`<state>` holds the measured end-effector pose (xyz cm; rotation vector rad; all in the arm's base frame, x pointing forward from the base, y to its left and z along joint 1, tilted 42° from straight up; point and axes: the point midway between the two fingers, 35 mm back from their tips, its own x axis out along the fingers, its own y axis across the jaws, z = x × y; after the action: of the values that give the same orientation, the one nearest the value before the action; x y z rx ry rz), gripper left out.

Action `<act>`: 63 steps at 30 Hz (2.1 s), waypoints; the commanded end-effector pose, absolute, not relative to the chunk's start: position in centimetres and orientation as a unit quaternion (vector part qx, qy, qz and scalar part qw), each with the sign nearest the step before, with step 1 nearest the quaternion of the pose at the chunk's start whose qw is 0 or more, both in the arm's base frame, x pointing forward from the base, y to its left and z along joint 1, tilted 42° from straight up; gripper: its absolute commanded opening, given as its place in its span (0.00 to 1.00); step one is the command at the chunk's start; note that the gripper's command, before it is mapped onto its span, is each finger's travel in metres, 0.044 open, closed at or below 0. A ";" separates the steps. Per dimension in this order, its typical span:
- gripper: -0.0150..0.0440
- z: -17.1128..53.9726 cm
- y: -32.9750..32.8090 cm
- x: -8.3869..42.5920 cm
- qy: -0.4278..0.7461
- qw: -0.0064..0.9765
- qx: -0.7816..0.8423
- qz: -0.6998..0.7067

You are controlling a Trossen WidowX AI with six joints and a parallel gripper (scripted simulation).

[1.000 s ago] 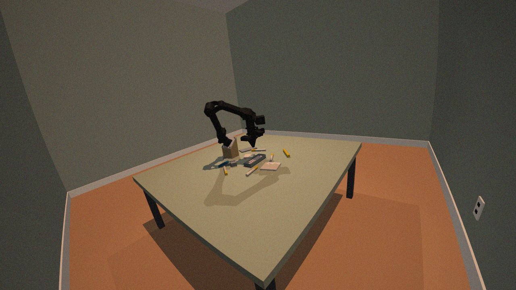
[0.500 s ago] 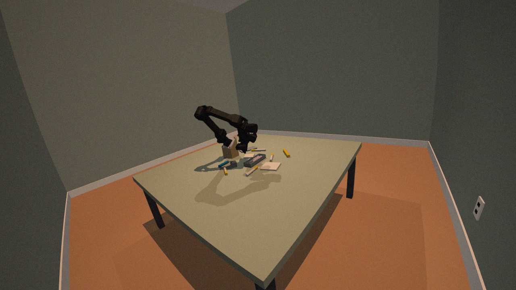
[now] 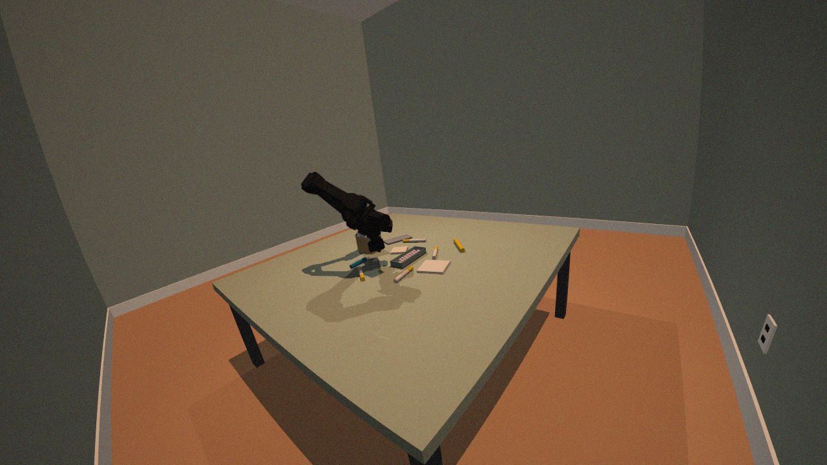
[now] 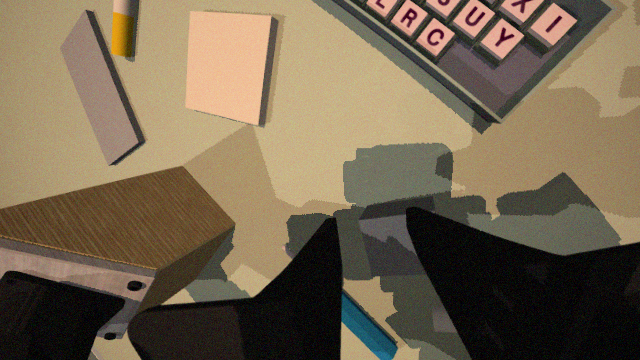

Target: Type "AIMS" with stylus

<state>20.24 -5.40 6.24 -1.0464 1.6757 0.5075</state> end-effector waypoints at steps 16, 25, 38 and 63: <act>0.51 8.5 -10.2 11.1 0.488 0.398 -0.606 0.486; 0.51 8.5 -10.2 11.0 0.488 0.398 -0.606 0.486; 0.51 8.1 -10.6 11.1 0.488 0.398 -0.606 0.486; 0.51 6.7 -11.9 11.3 0.488 0.398 -0.606 0.486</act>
<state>11.34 -11.79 7.12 -1.5419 1.2422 1.2194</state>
